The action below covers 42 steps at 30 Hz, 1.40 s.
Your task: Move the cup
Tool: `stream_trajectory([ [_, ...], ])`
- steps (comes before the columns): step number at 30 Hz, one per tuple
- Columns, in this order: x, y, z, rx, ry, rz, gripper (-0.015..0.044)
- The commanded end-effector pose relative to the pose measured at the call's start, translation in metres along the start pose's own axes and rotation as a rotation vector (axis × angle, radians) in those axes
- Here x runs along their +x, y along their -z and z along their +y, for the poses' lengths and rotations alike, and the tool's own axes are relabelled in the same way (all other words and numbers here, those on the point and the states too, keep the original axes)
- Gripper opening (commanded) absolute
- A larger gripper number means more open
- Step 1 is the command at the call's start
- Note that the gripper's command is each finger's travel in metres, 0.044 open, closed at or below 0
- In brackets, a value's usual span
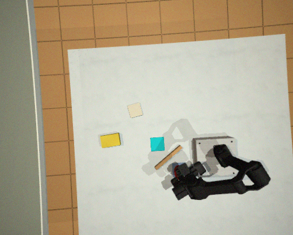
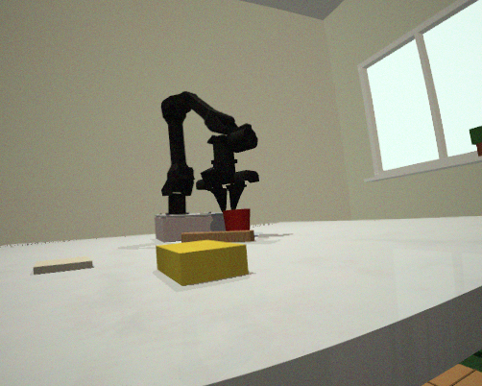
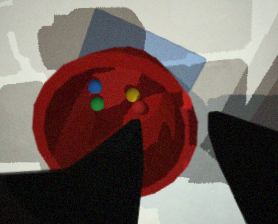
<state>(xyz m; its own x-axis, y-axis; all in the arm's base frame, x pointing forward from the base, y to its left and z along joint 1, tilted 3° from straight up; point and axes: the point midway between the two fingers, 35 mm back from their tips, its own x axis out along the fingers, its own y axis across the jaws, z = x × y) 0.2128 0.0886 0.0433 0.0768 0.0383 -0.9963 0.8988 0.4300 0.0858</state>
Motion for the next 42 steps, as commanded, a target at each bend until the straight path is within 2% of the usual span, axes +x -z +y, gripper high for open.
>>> stream_trajectory([
  [1,0.01,0.001,-0.002,0.005,0.014,0.006,0.0148],
  [17,0.035,0.001,-0.005,0.005,0.014,0.006,0.0148],
  [27,0.036,0.001,-0.005,0.005,0.014,0.006,0.0148],
  [31,0.034,0.0,-0.004,0.0,0.008,0.001,0.0043],
  [37,0.034,0.0,-0.004,0.0,0.008,0.001,0.0003],
  [42,0.033,0.0,-0.004,0.0,0.008,0.001,0.0],
])
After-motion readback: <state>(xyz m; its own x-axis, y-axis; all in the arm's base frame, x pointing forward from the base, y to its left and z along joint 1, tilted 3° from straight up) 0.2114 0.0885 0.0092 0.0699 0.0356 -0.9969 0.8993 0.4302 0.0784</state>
